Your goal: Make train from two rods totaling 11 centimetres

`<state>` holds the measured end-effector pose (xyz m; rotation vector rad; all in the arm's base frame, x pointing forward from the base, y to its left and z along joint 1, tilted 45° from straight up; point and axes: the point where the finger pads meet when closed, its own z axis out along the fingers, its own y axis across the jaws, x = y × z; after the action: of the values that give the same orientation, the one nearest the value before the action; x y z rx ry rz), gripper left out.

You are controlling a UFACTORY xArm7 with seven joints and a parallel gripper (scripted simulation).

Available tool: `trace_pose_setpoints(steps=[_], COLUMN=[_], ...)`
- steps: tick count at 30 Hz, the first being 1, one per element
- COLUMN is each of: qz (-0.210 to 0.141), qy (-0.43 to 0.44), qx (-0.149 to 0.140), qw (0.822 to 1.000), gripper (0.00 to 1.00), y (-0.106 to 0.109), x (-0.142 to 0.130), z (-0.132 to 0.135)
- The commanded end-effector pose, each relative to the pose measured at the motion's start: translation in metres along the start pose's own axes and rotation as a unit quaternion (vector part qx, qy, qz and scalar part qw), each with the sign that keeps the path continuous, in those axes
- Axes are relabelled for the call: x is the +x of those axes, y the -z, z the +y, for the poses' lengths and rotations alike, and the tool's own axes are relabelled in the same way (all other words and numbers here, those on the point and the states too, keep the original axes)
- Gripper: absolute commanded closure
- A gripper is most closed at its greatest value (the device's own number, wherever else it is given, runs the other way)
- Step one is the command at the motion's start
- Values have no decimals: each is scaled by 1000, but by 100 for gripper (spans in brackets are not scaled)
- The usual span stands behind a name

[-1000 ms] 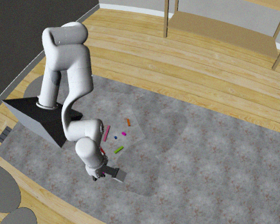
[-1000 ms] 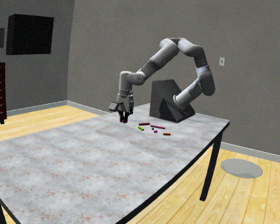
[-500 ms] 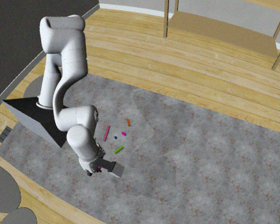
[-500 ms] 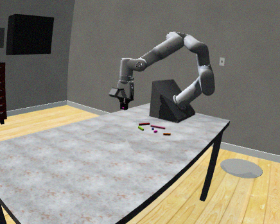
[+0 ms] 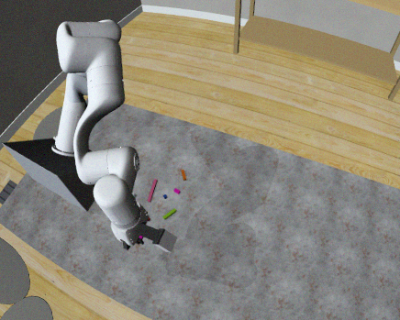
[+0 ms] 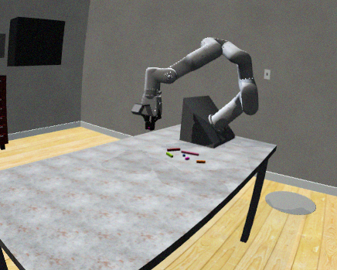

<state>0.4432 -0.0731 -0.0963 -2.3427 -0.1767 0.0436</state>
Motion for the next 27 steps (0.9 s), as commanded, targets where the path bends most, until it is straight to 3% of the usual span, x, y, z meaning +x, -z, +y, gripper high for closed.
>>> trace_pose_setpoints(steps=[1,3,8,18,20,21,27], qz=[0,0,-3,-4,-4,-4,-2], qy=[-57,-57,-153,-303,-303,-345,-418], qx=[-2,-2,-2,-3,-3,-3,-3], qw=[998,998,988,953,953,938,908], gripper=[85,85,85,85,85,85,85], y=[2,2,1,1,1,1,1], x=[-5,-5,-14,-29,-29,-33,-41], z=[-2,-2,-8,-18,-18,-21,-25])
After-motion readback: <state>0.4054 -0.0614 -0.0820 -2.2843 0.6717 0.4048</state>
